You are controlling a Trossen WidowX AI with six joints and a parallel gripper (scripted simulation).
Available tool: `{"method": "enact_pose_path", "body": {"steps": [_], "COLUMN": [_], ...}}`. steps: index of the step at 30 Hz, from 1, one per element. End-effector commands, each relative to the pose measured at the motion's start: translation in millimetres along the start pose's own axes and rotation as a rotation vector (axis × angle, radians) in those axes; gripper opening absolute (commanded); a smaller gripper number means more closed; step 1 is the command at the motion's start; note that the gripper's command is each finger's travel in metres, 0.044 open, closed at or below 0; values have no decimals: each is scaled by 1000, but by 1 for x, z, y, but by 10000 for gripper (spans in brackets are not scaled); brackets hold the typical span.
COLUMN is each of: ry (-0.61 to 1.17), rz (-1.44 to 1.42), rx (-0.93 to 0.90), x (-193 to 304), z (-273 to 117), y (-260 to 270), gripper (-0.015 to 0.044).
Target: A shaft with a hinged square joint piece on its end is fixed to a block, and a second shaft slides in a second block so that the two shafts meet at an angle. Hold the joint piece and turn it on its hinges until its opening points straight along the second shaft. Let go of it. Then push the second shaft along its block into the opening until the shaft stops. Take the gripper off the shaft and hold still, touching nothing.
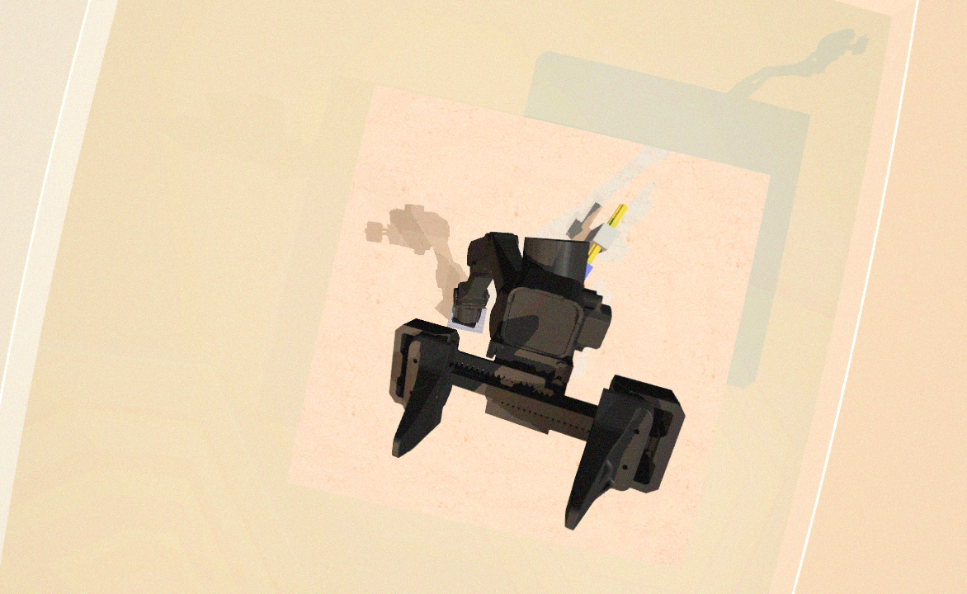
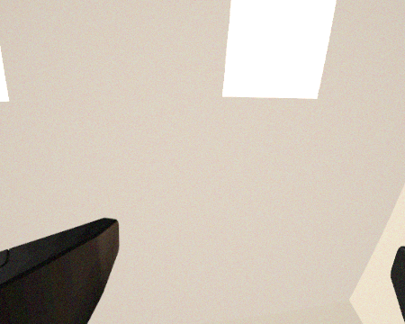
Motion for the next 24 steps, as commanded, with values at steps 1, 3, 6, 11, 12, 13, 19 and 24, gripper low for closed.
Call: {"method": "enact_pose_path", "body": {"steps": [1,3,6,11,12,13,19,24], "ry": [0,4,67,201,228,254,414,547], "rz": [0,-2,-31,-91,-103,-115,-181,-235], "rx": [0,-2,-38,-118,-134,-151,-254,-349], "x": [0,1,15,46,51,57,92,120], "z": [0,0,-6,-22,-25,-29,-57,-85], "y": [0,1,11,32,36,40,63,80], "gripper": [426,440,440,440,440,440,440,440]}}
Point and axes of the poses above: the point midway between the two fingers, 35 mm back from their tips, its own z axis out along the fingers, its own y axis across the jaws, x = y × z, the point moved 2 cm from there along -z, back along the fingers, and after that the axes turned 13 degrees about z, right-handed, at the moved point
